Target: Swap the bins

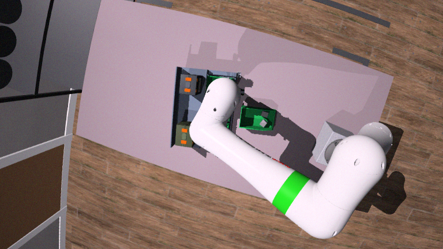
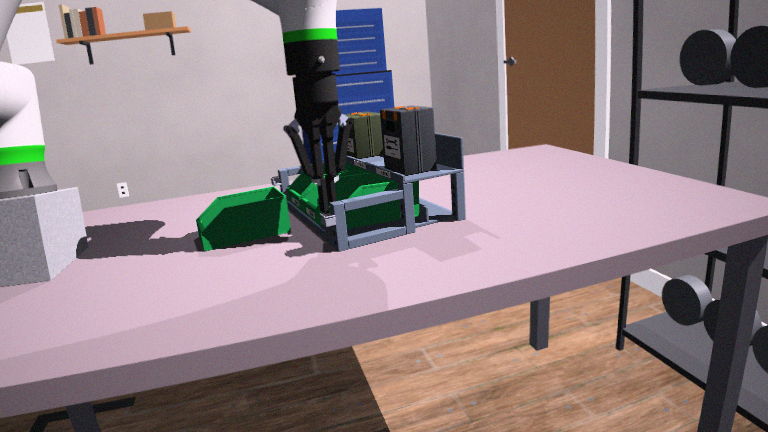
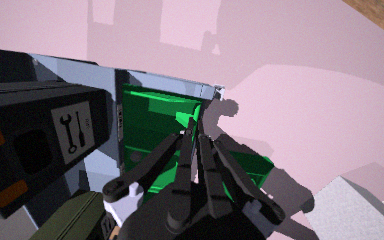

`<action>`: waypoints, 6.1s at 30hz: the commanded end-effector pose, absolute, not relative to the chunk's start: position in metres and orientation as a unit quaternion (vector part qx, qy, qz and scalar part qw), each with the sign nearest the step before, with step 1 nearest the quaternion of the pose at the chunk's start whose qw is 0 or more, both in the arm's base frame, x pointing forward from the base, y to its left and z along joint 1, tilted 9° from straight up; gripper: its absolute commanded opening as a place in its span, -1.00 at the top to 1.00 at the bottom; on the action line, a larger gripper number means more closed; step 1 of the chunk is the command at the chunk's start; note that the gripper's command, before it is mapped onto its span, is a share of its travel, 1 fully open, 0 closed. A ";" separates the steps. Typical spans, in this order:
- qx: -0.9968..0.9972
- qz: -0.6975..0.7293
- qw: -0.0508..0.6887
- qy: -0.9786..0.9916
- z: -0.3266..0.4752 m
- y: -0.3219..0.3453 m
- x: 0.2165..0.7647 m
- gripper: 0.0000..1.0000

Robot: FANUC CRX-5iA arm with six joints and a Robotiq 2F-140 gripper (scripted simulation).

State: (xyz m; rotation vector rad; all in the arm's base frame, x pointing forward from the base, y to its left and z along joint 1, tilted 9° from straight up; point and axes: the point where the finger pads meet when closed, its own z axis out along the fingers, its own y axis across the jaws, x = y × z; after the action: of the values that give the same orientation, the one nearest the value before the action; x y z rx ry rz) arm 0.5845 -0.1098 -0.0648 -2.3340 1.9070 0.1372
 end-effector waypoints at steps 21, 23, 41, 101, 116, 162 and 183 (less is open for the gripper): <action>-0.772 0.044 0.063 0.631 -0.064 -0.110 0.584 0.80; -0.772 0.044 0.063 0.631 -0.064 -0.111 0.584 0.80; -0.772 0.044 0.063 0.631 -0.064 -0.114 0.566 0.80; -0.772 0.044 0.063 0.631 -0.070 -0.140 0.437 0.80; -0.772 0.044 0.063 0.631 -0.070 -0.141 0.430 0.80; -0.772 0.044 0.063 0.631 -0.071 -0.147 0.403 0.80; -0.772 0.044 0.063 0.631 -0.072 -0.148 0.396 0.80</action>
State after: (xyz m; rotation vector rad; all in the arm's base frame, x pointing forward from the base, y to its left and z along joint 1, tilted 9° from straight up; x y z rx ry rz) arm 0.3949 -0.1478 -0.0721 -2.3336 1.9067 0.1364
